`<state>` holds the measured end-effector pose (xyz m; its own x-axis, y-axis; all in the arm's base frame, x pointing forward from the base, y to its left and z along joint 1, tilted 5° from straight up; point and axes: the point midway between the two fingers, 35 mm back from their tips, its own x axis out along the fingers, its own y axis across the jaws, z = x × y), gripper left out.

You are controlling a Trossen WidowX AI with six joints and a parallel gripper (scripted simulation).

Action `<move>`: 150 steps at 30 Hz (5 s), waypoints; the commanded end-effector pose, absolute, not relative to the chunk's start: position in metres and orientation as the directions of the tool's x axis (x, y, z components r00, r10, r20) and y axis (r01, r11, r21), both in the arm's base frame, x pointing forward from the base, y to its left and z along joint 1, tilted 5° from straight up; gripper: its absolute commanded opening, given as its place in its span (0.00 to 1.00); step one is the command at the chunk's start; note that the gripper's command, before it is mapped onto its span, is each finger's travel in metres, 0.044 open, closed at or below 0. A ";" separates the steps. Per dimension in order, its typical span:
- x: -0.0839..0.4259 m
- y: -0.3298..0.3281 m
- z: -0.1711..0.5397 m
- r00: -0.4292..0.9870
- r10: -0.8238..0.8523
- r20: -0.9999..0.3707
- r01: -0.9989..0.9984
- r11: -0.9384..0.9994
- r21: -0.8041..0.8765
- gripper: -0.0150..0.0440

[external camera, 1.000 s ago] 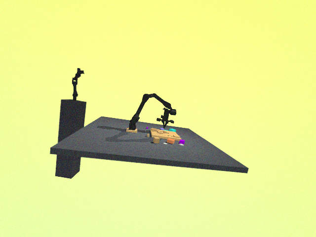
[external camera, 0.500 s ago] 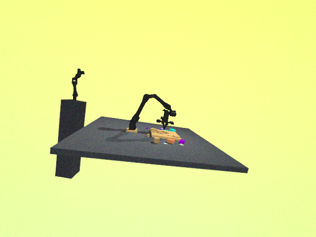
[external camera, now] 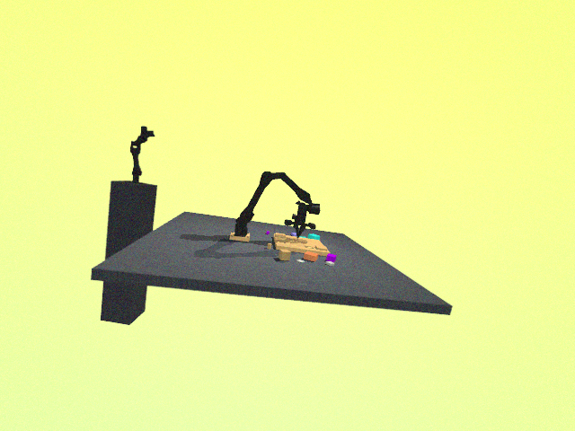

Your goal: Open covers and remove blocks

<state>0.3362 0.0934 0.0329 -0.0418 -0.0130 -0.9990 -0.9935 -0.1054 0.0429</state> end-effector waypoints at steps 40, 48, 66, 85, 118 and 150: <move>0.305 0.095 0.021 -0.050 -0.017 -0.999 -0.993 -0.109 0.052 0.25; 0.295 0.095 0.022 -0.051 -0.018 -0.999 -0.993 -0.109 0.052 0.25; 0.278 0.090 0.022 -0.052 -0.018 -0.998 -0.993 -0.109 0.054 0.25; 0.261 0.081 0.023 -0.053 -0.019 -0.998 -0.993 -0.109 0.055 0.25; 0.238 0.057 0.025 -0.055 -0.020 -0.998 -0.992 -0.109 0.057 0.25; 0.231 0.040 0.042 -0.055 -0.022 -0.998 -0.992 -0.109 0.058 0.25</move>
<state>0.2263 0.0394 0.0346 -0.0709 -0.0214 -0.9973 -0.9918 -0.1051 0.0727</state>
